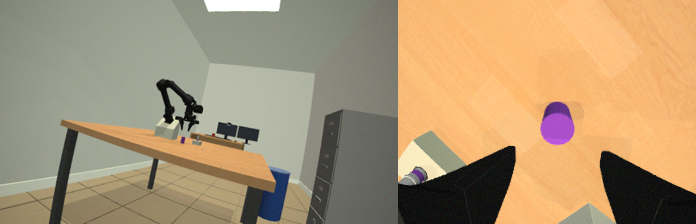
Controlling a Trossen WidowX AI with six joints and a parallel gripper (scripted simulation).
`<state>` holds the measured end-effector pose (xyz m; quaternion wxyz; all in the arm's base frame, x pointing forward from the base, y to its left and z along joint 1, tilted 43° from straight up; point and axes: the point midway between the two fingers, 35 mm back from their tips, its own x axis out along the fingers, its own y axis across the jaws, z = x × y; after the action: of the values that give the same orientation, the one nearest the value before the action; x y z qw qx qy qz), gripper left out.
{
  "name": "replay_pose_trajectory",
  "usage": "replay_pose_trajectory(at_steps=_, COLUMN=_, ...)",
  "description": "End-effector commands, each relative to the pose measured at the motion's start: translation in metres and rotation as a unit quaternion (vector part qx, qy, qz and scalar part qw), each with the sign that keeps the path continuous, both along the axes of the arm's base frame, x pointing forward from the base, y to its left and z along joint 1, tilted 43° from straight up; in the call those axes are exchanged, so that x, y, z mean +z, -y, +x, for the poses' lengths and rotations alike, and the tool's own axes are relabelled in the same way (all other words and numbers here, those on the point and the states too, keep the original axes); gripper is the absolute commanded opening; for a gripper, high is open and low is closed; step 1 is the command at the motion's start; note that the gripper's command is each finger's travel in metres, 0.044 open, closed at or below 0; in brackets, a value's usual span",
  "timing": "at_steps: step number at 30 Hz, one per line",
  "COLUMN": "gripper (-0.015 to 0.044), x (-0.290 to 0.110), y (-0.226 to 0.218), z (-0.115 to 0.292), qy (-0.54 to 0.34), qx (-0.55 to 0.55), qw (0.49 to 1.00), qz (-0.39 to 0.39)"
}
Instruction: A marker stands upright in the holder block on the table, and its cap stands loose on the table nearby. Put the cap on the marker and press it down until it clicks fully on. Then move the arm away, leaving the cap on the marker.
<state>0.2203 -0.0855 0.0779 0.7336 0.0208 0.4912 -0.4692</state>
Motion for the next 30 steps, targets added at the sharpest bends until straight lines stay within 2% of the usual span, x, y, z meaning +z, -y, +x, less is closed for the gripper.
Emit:
replay_pose_trajectory(at_steps=1, gripper=0.0250, x=-0.012, y=0.012, z=-0.001, qy=-0.005, qx=0.002, qw=1.000, qz=-0.005)
replay_pose_trajectory(at_steps=30, gripper=0.0250, x=-0.048, y=0.041, z=0.005, qy=-0.005, qx=0.002, qw=1.000, qz=-0.005)
